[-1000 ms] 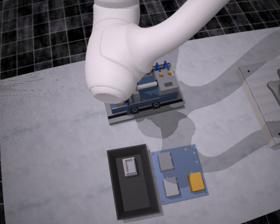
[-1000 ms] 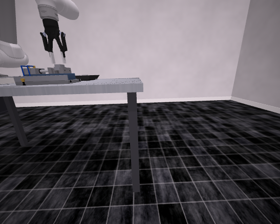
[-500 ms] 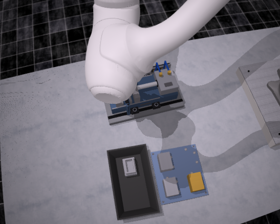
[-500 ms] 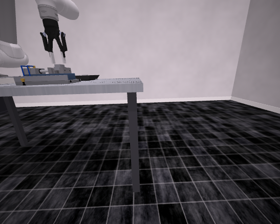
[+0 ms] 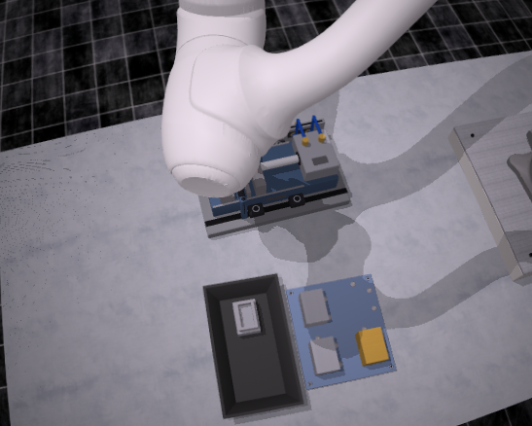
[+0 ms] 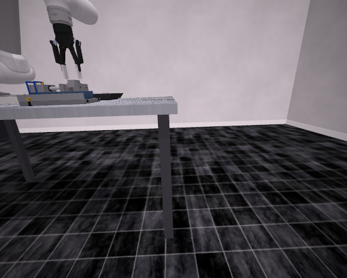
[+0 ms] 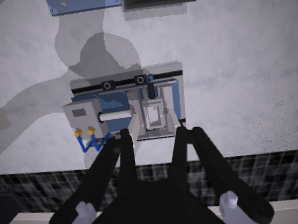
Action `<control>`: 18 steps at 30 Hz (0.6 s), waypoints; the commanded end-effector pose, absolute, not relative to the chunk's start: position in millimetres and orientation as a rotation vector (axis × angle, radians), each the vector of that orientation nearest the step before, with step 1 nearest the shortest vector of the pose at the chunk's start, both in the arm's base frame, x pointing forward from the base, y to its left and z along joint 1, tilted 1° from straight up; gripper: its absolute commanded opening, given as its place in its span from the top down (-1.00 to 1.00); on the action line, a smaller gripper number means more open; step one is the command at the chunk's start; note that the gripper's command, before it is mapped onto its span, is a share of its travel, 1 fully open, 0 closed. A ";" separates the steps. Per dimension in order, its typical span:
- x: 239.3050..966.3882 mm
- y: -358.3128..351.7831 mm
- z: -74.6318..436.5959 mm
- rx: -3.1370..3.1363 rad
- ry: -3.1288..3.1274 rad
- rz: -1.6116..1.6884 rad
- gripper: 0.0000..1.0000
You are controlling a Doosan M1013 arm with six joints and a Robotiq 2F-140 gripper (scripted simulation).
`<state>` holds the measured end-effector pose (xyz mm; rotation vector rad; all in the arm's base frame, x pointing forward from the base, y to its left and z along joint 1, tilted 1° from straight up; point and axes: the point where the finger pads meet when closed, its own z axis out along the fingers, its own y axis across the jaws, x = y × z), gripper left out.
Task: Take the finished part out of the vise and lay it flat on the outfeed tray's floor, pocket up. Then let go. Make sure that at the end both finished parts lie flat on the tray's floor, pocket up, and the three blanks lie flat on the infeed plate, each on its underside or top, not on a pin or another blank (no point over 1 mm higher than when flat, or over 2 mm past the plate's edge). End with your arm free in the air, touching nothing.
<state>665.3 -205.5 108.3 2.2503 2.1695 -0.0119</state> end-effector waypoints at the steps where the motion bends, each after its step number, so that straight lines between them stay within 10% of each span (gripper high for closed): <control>1: 665.3 -205.5 108.1 2.250 2.169 -0.012 0.20; 18: 665.3 -205.5 102.9 2.250 2.169 -0.012 0.20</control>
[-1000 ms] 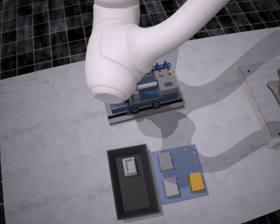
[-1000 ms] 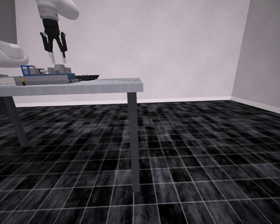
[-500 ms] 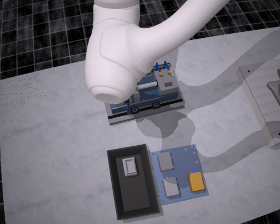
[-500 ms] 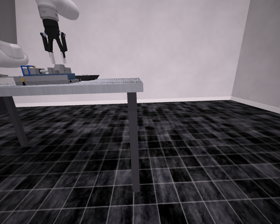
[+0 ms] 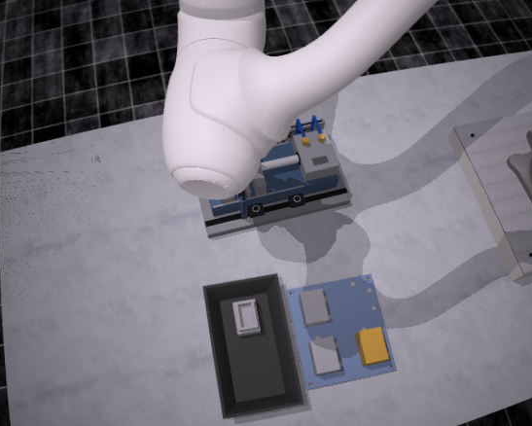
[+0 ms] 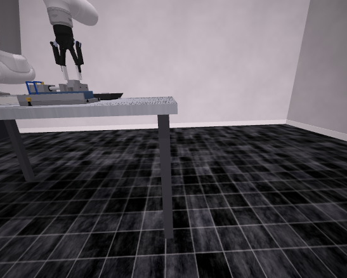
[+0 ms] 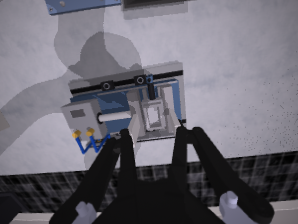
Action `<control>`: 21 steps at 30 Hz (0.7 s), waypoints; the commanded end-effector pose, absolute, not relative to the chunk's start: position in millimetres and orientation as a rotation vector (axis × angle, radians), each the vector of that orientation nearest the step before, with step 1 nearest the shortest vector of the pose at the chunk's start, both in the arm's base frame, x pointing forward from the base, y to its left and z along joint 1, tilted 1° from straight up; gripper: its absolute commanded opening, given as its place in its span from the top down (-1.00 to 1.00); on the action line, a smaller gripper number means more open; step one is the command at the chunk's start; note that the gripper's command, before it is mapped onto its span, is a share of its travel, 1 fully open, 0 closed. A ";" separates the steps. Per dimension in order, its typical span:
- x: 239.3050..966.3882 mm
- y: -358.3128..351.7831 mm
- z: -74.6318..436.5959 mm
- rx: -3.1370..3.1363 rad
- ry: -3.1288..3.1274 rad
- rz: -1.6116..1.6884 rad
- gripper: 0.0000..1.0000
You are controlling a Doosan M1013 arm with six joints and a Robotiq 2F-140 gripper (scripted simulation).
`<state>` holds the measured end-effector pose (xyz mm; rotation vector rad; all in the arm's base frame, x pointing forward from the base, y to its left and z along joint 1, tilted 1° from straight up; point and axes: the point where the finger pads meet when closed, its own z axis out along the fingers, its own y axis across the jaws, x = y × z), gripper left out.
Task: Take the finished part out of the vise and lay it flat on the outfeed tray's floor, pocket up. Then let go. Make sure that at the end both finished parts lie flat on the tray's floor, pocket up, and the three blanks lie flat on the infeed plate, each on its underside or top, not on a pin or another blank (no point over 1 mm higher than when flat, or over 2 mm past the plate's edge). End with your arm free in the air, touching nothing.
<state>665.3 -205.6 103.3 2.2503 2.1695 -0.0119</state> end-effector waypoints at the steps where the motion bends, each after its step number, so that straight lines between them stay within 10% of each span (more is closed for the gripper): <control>1: 665.3 -205.5 102.4 2.250 2.169 -0.012 0.20; 21: 665.4 -205.7 95.7 2.250 2.169 -0.012 0.20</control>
